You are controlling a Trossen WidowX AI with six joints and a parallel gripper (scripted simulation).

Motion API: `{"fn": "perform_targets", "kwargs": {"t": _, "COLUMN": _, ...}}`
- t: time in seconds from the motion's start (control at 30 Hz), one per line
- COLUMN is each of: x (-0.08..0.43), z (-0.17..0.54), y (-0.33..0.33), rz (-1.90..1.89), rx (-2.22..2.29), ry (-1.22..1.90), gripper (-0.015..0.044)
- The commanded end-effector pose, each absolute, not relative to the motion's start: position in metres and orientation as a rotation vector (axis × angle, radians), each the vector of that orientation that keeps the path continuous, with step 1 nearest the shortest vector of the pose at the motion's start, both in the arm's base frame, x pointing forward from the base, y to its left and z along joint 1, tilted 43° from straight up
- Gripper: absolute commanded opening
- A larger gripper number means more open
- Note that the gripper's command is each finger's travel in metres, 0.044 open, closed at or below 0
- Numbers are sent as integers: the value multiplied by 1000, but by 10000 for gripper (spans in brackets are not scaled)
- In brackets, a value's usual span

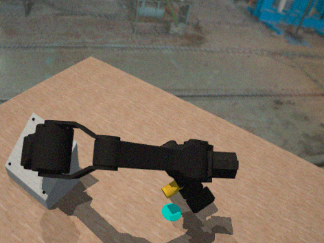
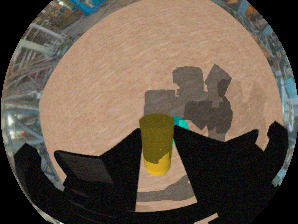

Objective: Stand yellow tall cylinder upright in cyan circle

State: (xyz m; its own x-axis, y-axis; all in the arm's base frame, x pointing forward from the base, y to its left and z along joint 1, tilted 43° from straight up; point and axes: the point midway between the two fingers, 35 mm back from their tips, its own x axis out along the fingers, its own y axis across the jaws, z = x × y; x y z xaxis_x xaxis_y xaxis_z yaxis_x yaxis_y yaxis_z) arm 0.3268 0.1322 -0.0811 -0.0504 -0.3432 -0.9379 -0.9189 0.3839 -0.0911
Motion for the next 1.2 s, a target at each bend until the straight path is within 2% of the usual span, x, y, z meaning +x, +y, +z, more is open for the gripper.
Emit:
{"fn": "perform_targets", "kwargs": {"t": 0.0, "x": 327, "z": -80, "y": 132, "rz": 717, "rx": -1124, "ry": 1589, "gripper": 105}}
{"fn": "perform_targets", "kwargs": {"t": 1.17, "x": 329, "z": -88, "y": 129, "rz": 876, "rx": -945, "ry": 1417, "gripper": 105}}
